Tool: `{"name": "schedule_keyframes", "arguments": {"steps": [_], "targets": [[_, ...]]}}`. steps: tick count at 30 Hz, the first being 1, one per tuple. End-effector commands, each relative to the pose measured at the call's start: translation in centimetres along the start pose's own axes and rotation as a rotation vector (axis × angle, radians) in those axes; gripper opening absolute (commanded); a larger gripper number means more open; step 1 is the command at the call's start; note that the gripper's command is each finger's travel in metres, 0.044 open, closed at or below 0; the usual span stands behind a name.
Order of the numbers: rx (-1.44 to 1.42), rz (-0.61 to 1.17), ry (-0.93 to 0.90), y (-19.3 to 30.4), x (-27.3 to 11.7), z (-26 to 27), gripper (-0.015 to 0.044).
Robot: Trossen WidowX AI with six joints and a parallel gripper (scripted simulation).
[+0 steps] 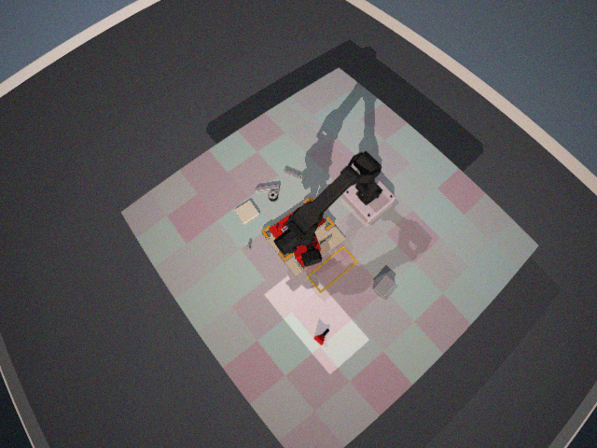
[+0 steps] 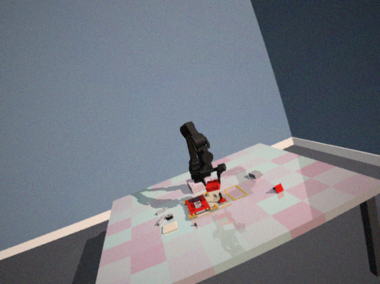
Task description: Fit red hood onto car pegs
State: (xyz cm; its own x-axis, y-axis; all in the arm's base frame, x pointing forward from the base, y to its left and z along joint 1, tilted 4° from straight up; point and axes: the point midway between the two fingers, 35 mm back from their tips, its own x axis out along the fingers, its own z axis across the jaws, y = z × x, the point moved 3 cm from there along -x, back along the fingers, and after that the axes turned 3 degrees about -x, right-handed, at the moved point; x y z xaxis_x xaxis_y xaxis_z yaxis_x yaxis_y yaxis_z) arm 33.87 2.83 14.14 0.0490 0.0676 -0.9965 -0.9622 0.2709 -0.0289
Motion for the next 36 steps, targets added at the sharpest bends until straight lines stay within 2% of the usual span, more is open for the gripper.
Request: {"name": "schedule_keyframes", "arguments": {"steps": [1,29,36], "targets": [[-0.046,-0.001,-0.004,-0.6,-0.2,-1.4,0.0],[-0.313,-0.004,-0.002,-2.4,-0.5,-11.2,0.0],[-0.319,-0.005,-0.003,-2.3,0.0,-11.2,0.0]]}}
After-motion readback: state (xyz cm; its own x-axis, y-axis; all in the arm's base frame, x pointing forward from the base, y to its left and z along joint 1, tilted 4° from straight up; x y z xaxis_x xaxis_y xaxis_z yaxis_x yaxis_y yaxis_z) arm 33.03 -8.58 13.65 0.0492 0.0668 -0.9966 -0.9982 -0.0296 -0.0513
